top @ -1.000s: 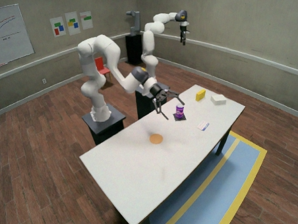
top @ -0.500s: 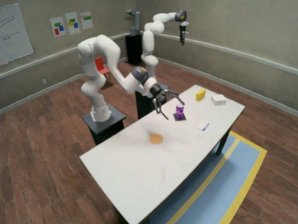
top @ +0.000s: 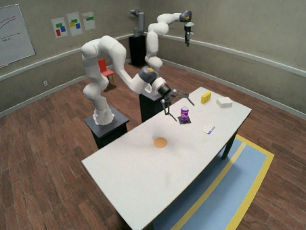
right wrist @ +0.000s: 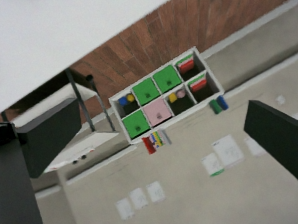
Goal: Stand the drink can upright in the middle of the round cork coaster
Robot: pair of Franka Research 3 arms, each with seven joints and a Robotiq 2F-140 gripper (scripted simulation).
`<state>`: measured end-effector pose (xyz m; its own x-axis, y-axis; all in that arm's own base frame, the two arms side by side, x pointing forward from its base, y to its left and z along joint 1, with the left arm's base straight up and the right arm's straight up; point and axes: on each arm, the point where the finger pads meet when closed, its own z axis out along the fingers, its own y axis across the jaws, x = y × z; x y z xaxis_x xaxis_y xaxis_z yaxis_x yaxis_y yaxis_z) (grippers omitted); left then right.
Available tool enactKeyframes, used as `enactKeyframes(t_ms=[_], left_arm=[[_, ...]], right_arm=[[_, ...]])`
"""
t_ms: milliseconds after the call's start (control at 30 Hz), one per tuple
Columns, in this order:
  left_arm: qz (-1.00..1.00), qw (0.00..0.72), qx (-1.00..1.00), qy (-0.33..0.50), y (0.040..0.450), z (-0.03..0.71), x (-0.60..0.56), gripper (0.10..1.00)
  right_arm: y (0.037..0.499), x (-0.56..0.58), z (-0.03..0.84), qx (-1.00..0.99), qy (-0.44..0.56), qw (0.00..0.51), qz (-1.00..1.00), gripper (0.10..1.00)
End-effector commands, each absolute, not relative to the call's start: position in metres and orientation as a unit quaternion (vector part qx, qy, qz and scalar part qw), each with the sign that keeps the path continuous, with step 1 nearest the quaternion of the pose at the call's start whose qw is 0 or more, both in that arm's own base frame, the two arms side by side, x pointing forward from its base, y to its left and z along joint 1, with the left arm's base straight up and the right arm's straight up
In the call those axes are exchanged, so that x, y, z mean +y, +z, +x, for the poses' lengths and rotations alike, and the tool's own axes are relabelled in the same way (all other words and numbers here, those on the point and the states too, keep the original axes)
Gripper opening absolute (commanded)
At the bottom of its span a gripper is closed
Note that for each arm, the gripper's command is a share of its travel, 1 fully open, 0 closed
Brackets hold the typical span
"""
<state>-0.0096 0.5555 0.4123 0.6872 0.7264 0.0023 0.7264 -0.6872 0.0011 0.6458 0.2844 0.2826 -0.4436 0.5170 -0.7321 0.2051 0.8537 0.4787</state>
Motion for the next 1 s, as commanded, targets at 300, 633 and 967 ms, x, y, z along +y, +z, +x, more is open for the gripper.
enactKeyframes(t_ms=[300, 633, 967], left_arm=[[0.920, 0.000, 0.392, 0.000, 0.413, -0.012, 0.554, 1.000], [0.920, 0.000, 0.392, 0.000, 0.413, -0.012, 0.554, 1.000], [0.920, 0.000, 0.392, 0.000, 0.413, -0.012, 0.554, 1.000]], right_arm=[[0.239, 0.373, 0.620, 0.753, 0.172, 0.374, 0.513, 1.000], [0.198, 0.489, 0.486, 0.734, 0.139, 0.193, 0.636, 1.000], [0.198, 0.489, 0.486, 0.626, 0.061, 0.048, 0.776, 1.000]])
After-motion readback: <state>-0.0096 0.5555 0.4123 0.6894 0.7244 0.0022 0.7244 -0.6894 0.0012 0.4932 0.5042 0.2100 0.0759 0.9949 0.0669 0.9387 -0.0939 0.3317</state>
